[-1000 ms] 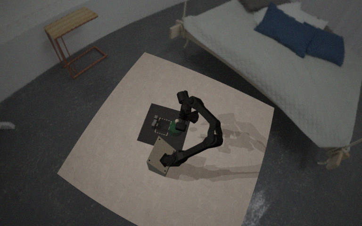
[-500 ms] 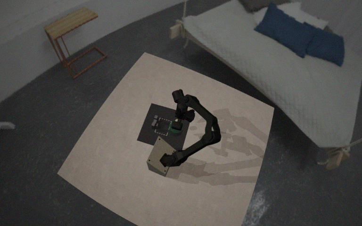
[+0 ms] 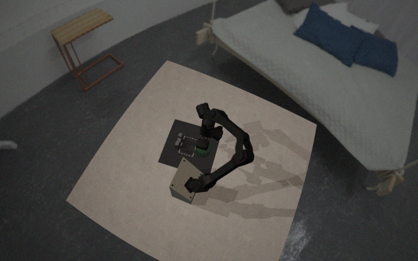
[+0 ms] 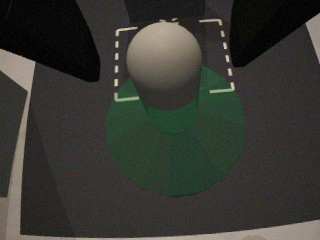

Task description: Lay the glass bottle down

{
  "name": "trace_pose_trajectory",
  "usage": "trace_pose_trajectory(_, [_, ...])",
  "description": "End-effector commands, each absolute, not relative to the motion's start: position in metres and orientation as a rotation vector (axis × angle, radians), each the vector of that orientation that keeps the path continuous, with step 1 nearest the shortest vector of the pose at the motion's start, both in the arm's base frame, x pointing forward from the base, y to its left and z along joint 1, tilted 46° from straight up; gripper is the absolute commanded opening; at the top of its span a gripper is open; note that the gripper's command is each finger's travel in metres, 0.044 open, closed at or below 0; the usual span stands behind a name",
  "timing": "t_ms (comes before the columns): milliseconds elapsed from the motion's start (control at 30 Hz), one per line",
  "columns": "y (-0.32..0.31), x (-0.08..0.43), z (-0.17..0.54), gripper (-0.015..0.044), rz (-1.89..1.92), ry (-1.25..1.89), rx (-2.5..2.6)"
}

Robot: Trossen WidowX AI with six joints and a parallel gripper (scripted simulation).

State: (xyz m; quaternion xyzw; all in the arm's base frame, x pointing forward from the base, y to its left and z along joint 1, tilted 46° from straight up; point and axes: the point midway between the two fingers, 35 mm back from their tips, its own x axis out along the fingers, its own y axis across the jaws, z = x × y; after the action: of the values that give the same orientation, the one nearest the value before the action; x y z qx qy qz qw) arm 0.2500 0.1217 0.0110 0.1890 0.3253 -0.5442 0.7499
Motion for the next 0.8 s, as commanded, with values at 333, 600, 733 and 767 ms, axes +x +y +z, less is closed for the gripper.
trace_pose_trajectory(333, [0.1224,0.2497,0.0103,0.0119,-1.192,0.713,0.42])
trace_pose_trajectory(600, [0.1224,0.2497,0.0103,0.0119,-1.192,0.713,0.42])
trace_pose_trajectory(733, [0.1224,0.2497,0.0103,0.0119,-1.192,0.713,0.42])
trace_pose_trajectory(767, [0.1224,0.2497,0.0103,0.0119,-1.192,0.713,0.42])
